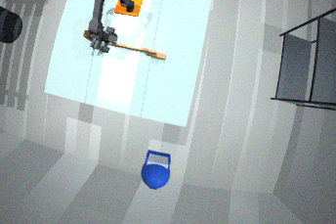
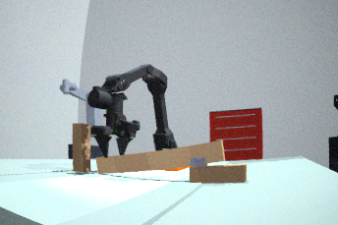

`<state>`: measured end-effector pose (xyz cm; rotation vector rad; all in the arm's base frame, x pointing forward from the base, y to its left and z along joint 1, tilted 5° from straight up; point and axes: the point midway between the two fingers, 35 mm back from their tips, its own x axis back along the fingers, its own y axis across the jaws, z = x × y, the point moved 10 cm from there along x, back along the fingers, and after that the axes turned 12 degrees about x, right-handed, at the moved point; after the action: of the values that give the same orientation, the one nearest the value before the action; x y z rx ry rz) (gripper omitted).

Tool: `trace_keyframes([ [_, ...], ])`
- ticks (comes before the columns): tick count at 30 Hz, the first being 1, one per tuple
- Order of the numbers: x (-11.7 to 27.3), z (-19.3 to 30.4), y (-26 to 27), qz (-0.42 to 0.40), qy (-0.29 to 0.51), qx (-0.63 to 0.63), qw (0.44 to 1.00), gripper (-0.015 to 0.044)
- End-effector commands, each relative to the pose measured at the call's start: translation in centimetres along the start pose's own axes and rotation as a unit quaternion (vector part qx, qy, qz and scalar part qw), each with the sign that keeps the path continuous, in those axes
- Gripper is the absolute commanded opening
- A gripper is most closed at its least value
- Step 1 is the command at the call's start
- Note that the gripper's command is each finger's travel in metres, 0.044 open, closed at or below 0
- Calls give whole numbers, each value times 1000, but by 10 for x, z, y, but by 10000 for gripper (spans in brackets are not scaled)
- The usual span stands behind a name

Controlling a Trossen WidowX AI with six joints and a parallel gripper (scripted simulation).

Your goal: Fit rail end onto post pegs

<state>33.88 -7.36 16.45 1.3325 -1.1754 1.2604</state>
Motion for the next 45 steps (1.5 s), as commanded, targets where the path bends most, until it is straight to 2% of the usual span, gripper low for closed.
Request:
trace_keyframes([
  [1,-9,0,0,-4,-3,1,1000,440],
  [24,-44,-2,3,-4,-4,1,1000,440],
  [38,-44,-2,3,-4,-4,1,1000,72],
  [45,-44,-2,3,-4,-4,1,1000,26],
])
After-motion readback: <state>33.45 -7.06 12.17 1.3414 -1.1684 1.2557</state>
